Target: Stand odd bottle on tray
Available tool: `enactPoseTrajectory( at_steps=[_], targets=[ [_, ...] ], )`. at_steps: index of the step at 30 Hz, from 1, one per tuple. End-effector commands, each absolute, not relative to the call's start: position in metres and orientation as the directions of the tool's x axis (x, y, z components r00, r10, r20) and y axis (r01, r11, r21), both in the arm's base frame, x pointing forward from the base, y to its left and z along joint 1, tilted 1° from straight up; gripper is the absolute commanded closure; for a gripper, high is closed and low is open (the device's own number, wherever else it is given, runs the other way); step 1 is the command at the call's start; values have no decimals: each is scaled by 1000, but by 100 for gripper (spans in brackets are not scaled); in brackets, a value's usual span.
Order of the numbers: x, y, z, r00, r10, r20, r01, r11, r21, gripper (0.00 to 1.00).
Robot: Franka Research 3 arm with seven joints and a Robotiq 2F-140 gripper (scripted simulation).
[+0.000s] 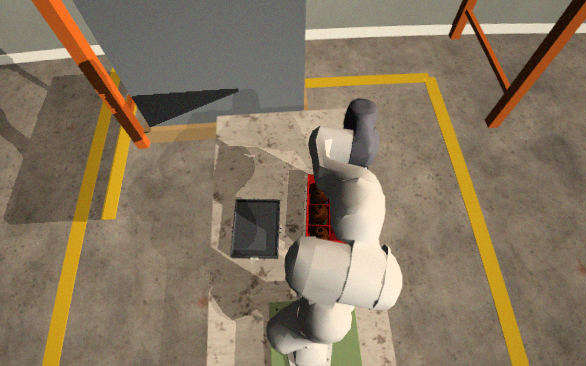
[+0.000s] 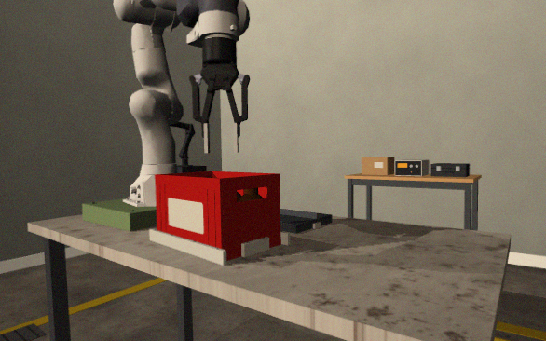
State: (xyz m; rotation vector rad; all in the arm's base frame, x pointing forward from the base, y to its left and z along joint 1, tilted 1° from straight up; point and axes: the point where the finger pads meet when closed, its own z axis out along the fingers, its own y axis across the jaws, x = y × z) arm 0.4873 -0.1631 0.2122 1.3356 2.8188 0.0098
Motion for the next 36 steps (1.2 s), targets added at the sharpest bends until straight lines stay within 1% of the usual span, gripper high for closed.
enactPoseTrajectory(
  at_steps=[1, 36],
  targets=[
    [487, -162, 212, -640, 768, -15, 768, 640, 14, 56],
    [488, -162, 195, -640, 768, -14, 768, 640, 14, 56]
  ],
)
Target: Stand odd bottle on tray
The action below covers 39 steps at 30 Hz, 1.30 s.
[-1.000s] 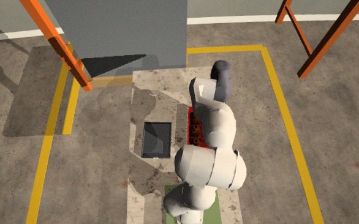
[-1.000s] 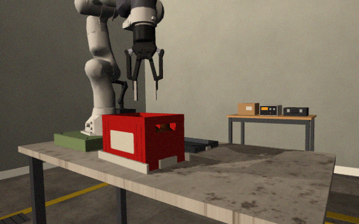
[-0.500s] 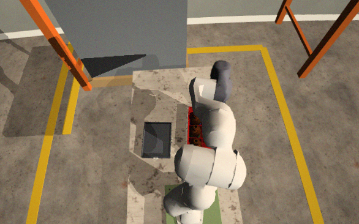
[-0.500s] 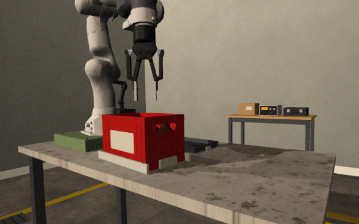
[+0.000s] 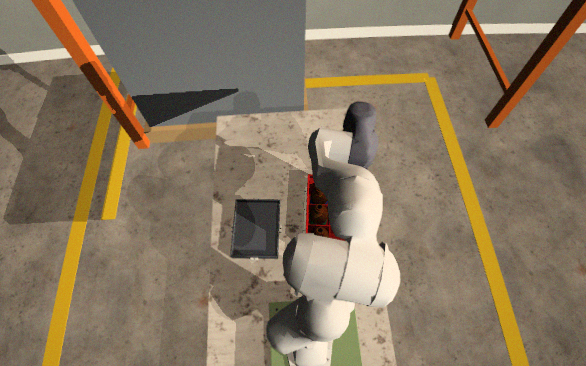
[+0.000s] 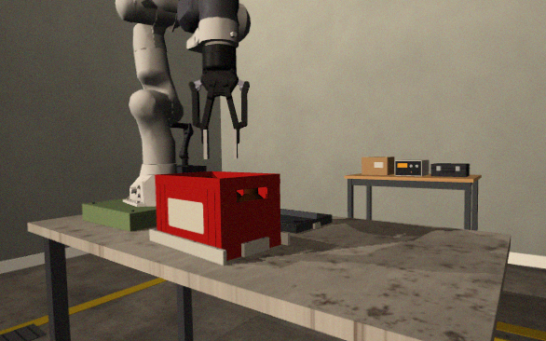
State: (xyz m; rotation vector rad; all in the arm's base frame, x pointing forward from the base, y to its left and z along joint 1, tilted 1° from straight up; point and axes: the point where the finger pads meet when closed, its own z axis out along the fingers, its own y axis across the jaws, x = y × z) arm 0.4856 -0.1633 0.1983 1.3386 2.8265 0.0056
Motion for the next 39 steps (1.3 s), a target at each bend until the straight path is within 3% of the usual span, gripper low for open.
enactPoseTrajectory(
  at_steps=[1, 39],
  targets=[
    [488, -162, 193, -640, 768, -14, 768, 640, 14, 56],
    [489, -163, 168, -640, 768, -14, 768, 640, 14, 56]
  ],
)
